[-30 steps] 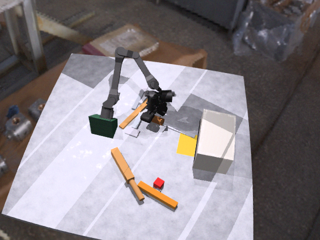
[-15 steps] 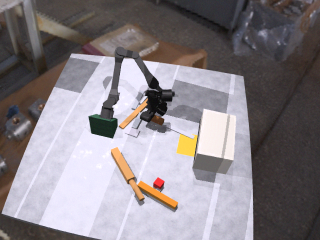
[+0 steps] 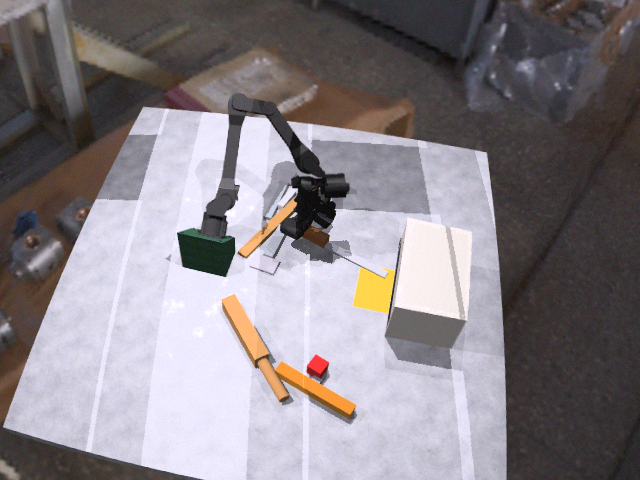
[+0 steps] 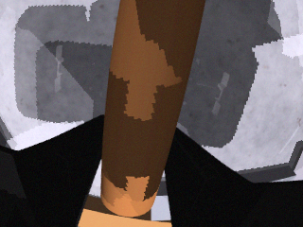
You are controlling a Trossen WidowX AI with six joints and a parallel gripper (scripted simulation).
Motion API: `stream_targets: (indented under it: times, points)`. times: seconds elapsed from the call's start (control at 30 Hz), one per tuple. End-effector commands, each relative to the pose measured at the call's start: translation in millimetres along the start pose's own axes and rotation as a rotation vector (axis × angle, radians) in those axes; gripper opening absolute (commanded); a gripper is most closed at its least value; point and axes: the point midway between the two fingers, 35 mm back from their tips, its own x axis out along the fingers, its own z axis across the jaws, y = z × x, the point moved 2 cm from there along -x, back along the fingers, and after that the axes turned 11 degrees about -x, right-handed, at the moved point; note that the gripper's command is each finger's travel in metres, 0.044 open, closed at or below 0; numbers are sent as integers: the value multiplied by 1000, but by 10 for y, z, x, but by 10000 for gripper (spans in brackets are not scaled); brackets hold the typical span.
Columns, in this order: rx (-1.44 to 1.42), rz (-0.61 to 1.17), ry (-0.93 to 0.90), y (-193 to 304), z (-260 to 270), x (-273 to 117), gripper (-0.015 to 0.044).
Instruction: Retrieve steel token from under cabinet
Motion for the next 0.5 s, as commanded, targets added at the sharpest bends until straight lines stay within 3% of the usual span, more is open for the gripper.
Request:
stream_targets:
  times: [0.0,0.47]
  points:
    - [2,-2,-5,0,94,-20,0]
    - [16,-1,-7,14,267,-31,0]
